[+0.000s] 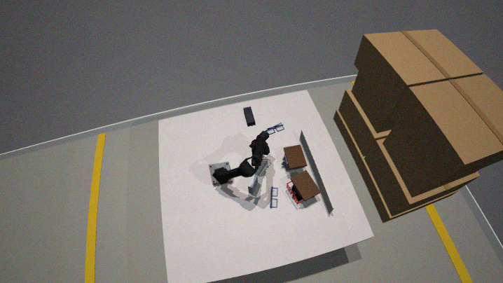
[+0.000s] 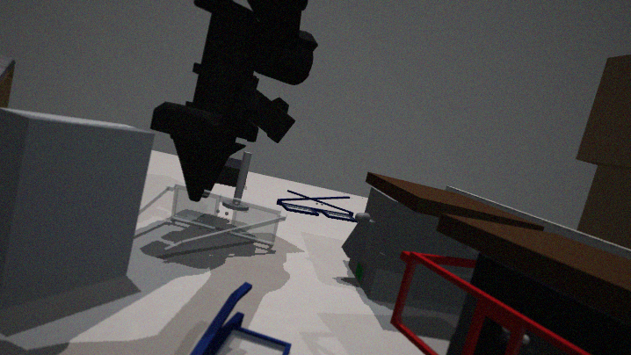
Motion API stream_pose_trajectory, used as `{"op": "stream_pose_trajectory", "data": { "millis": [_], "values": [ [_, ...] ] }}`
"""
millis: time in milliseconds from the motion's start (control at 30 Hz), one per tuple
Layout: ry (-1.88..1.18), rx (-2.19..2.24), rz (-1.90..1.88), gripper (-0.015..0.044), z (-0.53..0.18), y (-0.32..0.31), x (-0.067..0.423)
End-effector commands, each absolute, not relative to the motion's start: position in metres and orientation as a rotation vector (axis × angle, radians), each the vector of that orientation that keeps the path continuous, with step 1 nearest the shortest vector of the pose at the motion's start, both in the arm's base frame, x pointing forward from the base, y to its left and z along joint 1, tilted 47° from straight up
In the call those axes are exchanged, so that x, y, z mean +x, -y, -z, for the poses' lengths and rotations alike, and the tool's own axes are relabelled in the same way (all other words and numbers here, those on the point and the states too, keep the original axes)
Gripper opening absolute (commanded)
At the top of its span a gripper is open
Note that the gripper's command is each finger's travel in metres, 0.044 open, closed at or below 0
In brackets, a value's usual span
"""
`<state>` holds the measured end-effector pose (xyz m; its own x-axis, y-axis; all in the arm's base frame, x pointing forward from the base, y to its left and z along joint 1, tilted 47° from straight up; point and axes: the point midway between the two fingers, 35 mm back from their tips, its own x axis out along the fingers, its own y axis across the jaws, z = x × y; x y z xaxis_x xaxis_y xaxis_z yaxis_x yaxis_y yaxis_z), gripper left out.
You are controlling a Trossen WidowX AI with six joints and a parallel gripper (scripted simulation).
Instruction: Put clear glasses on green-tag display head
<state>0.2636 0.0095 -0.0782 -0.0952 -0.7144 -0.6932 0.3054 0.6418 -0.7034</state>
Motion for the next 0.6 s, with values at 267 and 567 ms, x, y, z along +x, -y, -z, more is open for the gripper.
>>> {"op": "stream_pose_trajectory", "data": {
  "millis": [267, 567],
  "values": [
    [-1.429, -0.384, 0.887, 0.0120, 0.0873, 0.0008, 0.2601],
    [-1.429, -0.384, 0.887, 0.0120, 0.0839, 0.0040, 0.2587]
  ]
}}
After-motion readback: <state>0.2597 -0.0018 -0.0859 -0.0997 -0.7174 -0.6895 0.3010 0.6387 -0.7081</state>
